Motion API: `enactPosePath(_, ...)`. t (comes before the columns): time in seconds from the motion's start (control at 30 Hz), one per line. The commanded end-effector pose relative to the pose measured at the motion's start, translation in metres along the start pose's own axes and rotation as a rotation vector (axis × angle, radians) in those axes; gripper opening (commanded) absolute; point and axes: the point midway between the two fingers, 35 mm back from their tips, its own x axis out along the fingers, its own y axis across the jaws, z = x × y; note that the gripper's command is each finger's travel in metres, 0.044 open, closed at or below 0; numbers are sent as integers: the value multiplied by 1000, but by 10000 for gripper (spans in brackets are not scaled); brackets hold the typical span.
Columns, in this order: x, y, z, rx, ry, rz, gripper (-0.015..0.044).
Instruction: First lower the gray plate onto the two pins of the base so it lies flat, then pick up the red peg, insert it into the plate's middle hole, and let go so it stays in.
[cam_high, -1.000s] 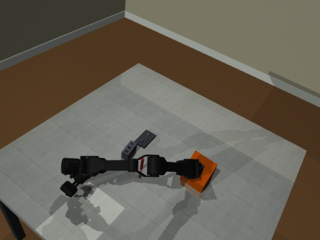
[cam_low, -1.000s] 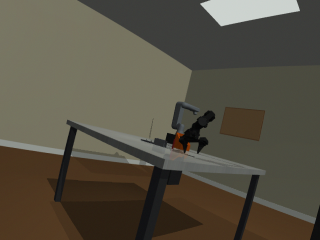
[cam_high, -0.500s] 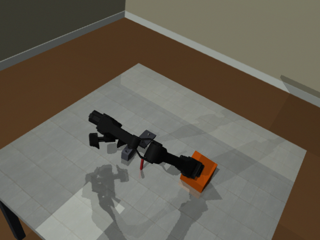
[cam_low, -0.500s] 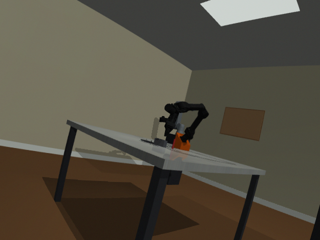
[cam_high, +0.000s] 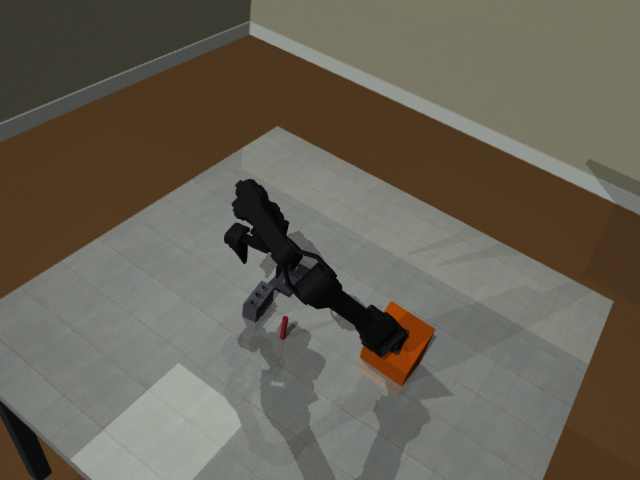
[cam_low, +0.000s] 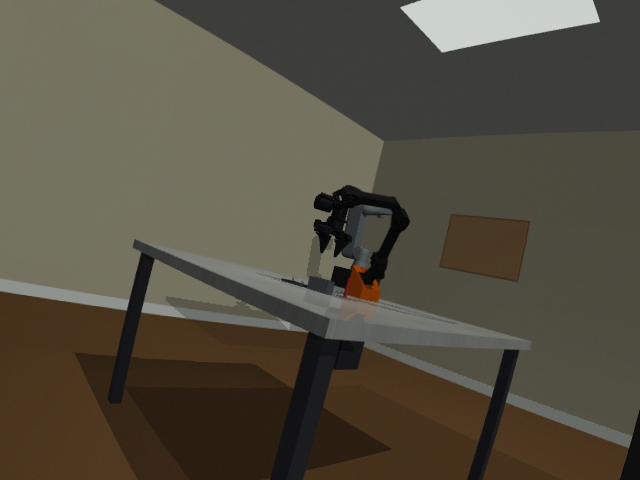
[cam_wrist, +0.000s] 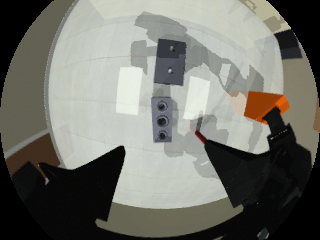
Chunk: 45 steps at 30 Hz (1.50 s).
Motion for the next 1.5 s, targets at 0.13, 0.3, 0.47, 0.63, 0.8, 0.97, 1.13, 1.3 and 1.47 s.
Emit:
enactPosePath(0.13, 55, -1, 0, 18, 9, -1, 440)
enactPosePath(0.3, 65, -2, -1, 17, 10, -1, 440)
enactPosePath(0.47, 79, -2, -1, 17, 11, -1, 440)
enactPosePath(0.63, 84, -1, -1, 17, 10, -1, 440)
enactPosePath(0.8, 93, -1, -1, 16, 10, -1, 440)
enactPosePath(0.97, 101, 0, -1, 16, 10, -1, 440)
enactPosePath(1.13, 109, 0, -1, 16, 10, -1, 440)
enactPosePath(1.3, 117, 0, -2, 17, 11, 0, 440)
enactPosePath(1.47, 125, 0, -2, 17, 12, 0, 440)
